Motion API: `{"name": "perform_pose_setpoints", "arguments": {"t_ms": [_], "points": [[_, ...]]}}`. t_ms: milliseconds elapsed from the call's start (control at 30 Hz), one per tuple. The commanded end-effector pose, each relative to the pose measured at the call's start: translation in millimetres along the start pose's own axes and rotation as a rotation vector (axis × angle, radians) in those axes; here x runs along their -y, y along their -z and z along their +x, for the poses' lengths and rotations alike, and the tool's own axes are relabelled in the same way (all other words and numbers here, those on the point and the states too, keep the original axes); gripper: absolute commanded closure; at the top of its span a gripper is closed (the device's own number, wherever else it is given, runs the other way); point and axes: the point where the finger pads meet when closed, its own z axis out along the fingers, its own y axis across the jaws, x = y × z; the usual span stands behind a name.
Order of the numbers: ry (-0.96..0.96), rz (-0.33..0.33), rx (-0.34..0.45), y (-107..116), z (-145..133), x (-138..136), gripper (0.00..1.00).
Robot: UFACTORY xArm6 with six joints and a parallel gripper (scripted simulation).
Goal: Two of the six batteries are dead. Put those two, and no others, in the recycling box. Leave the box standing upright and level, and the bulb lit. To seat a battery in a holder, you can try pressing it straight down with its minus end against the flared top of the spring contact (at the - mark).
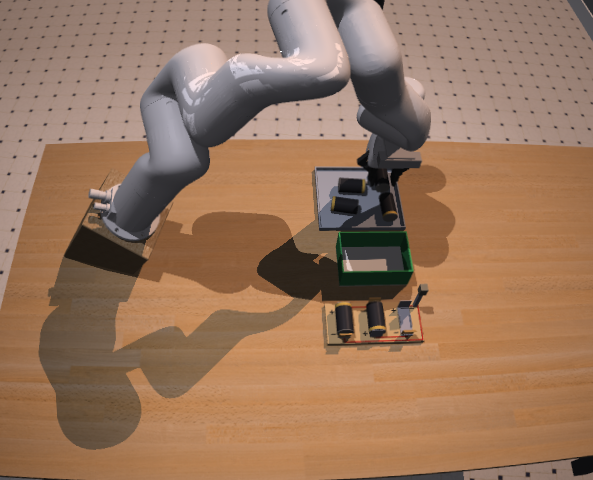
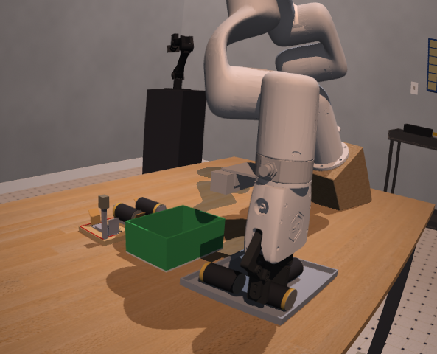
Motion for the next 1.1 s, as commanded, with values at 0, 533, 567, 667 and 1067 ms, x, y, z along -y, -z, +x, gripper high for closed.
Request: {"name": "perform_pose_setpoints", "arguments": {"t_ms": [0, 533, 567, 667, 1067], "points": [[-0.001, 0.004, 0.002, 2, 0, 2, 0.49], [-0.001, 0.004, 0.002, 53, 0, 1, 0.49], [-0.001, 0.004, 0.002, 57, 0, 1, 0.49], [-0.001, 0.004, 0.002, 60, 0, 1, 0.49], [-0.001, 0.004, 0.002, 79, 0, 1, 0.49]]}}
